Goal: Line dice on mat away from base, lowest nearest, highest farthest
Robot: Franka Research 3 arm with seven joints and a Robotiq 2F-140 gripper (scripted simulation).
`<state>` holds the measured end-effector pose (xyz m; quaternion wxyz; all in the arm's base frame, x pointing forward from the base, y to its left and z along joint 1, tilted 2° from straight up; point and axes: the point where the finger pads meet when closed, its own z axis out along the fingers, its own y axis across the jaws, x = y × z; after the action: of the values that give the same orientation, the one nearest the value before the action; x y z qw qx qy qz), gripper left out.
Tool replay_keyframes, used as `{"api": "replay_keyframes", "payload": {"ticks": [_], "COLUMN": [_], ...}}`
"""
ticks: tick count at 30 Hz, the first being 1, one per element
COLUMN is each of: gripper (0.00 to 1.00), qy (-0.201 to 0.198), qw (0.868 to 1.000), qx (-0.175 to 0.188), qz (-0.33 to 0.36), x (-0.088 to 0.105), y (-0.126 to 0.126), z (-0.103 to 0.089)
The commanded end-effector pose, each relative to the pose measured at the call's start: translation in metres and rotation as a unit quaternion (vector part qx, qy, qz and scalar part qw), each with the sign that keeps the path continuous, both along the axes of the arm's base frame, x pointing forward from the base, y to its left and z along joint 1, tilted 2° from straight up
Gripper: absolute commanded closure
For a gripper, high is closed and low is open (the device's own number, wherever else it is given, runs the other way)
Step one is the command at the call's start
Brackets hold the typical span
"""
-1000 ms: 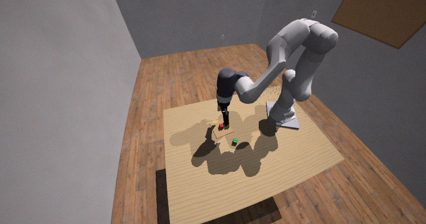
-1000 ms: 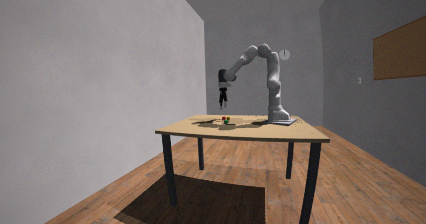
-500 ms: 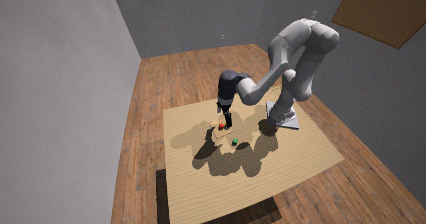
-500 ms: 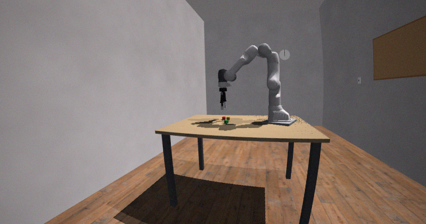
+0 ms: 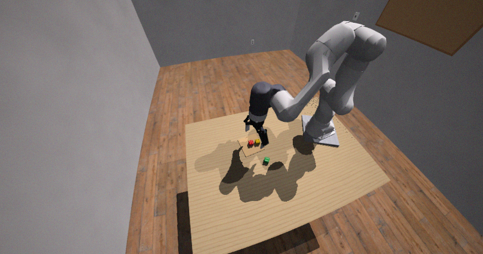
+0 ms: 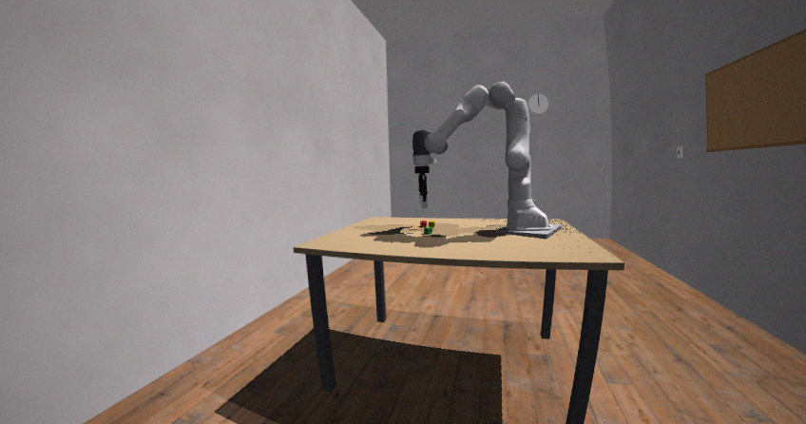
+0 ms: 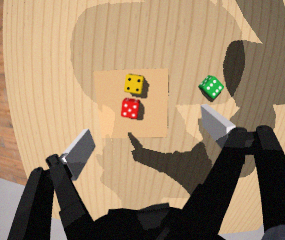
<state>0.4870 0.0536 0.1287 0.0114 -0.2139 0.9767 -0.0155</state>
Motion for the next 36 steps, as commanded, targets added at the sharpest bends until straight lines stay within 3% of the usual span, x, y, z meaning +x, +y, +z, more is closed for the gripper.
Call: {"api": "replay_keyframes", "payload": {"ticks": [1,22,36], "gripper": [0.00,0.00,0.00], "qy": [0.000,0.003,0.006], "qw": [0.996,0.968,0.924], "qx": [0.003,-0.002,-0.006], "qz": [0.087,0.249,0.381], "x": [-0.001,-0.009,-0.016], "y": [0.004,0.023,0.038], "z": [0.000,-0.001,-0.002]}}
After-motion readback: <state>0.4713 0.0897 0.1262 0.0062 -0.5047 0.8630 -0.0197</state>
